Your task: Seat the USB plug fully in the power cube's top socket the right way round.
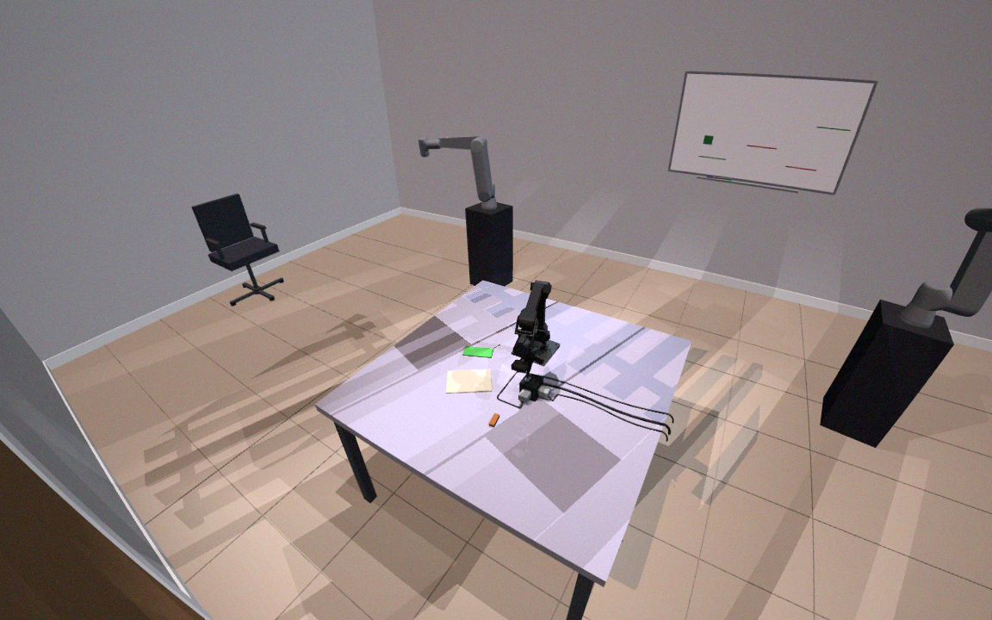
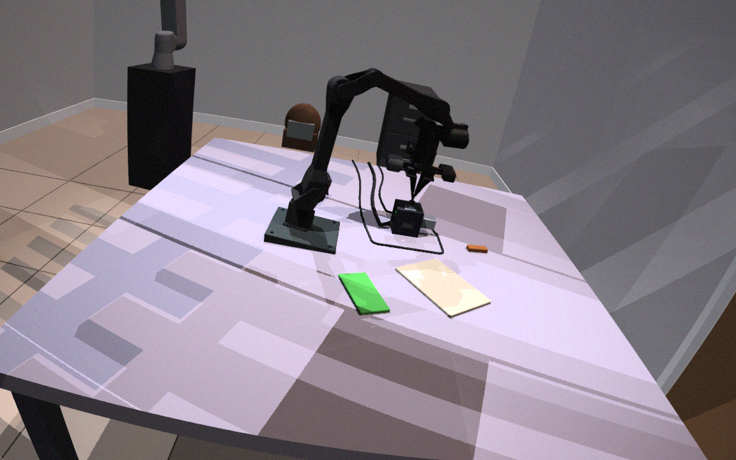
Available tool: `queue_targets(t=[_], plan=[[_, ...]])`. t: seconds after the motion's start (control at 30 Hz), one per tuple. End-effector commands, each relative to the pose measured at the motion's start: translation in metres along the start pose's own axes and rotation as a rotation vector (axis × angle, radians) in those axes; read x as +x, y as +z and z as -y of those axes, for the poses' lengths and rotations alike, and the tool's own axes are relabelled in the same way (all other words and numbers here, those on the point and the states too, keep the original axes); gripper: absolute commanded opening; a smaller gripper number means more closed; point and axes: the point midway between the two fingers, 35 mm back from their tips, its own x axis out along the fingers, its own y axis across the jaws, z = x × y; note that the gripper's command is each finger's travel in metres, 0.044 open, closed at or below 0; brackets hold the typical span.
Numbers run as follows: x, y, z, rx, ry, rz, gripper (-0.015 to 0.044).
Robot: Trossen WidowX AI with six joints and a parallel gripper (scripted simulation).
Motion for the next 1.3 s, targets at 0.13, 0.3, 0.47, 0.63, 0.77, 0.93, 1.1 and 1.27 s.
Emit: queue_targets(t=[0.13, 0.3, 0.47, 0.63, 0.77, 0.93, 1.1, 1.27], plan=[[0.0009, 0.0009, 0.0001, -0.003, -0.001, 0.006, 0.0000], [0.0015, 0.0008, 0.0001, -0.003, -0.001, 0.006, 0.0000], [0.0021, 0.0008, 0.0001, -0.003, -0.001, 0.006, 0.0000], [0.0027, 0.0007, 0.0001, -0.003, -0.001, 0.006, 0.0000], [0.0032, 0.0007, 0.0001, -0.003, -0.001, 0.006, 0.0000], [0.0038, 0.0007, 0.0001, -0.003, -0.001, 0.006, 0.0000], [0.0044, 0.0006, 0.0001, -0.003, -0.001, 0.006, 0.0000], [0.0050, 0.0006, 0.0001, -0.003, -0.001, 0.006, 0.0000]])
